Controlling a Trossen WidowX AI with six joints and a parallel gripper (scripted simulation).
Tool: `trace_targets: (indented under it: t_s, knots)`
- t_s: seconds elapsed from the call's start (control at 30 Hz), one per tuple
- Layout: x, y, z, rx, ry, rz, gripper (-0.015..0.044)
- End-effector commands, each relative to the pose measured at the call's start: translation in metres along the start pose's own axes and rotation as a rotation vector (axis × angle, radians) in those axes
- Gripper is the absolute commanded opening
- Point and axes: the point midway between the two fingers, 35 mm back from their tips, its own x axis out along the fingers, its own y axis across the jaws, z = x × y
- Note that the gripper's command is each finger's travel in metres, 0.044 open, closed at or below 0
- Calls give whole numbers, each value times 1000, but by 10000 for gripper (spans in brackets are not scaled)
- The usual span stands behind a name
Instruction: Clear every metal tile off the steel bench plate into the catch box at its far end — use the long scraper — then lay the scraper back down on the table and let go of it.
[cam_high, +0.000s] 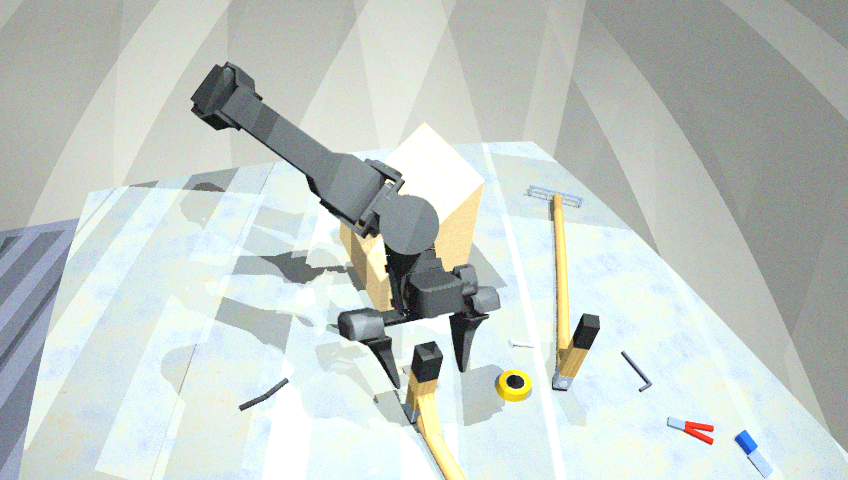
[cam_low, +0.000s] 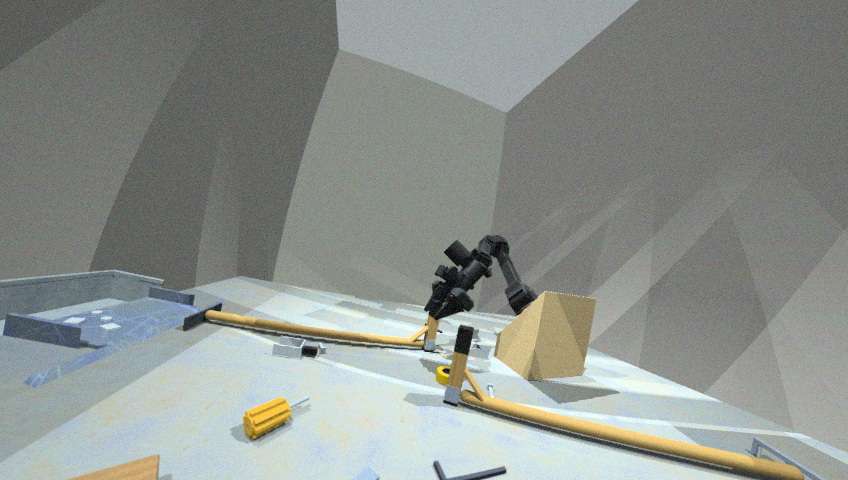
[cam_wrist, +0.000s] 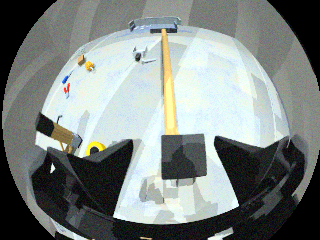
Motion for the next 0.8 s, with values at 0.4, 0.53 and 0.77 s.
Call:
trace_targets:
  t_s: [0.4,0.53,0.77]
  knots:
    - [-42,-1,-1,2,-2,-4,440]
    - [-50,-2,-2,1,-4,-6,440]
    - [-64,0,13,-13,-64,-11,440]
